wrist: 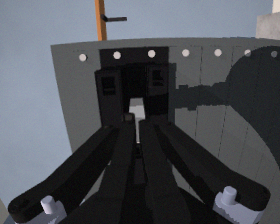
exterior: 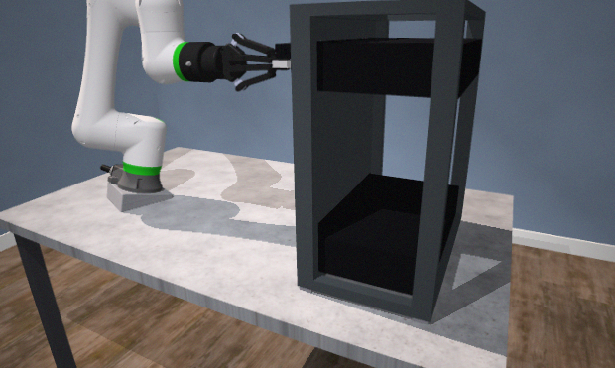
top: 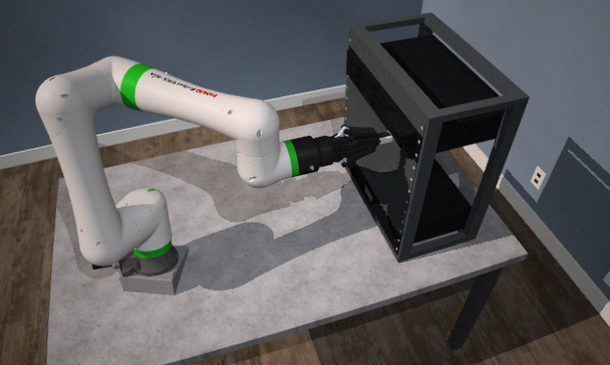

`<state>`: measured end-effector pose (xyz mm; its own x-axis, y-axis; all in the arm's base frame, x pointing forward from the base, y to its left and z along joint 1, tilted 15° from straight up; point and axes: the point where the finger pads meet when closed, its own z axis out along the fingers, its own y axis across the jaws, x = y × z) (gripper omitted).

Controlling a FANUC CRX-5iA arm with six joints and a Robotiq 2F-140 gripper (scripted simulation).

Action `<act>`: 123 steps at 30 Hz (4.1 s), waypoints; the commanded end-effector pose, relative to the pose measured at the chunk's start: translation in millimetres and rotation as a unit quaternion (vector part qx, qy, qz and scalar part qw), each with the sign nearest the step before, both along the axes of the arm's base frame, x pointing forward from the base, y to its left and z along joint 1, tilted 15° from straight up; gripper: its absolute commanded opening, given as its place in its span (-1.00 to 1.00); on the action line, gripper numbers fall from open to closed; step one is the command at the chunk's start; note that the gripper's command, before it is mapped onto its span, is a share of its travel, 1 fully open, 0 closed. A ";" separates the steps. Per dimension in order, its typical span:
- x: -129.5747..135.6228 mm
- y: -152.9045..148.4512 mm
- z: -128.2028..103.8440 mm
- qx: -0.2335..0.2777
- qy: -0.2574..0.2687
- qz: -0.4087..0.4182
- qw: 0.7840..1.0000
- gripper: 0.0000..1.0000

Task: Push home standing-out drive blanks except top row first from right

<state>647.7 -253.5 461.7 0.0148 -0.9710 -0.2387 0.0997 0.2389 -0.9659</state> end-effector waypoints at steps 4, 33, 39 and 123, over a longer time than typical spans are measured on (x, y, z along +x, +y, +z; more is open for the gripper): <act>0.6 0.1 0.6 0.000 -0.001 0.000 1.000 -1.00; 3.1 0.1 0.9 0.000 -0.001 0.000 1.000 -1.00; 3.1 0.1 0.9 0.000 -0.001 0.000 1.000 -1.00; -78.9 0.9 -7.5 0.000 -0.001 0.000 1.000 -1.00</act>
<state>568.8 -252.5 453.9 0.0152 -0.9708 -0.2396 0.1004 0.2399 -0.9656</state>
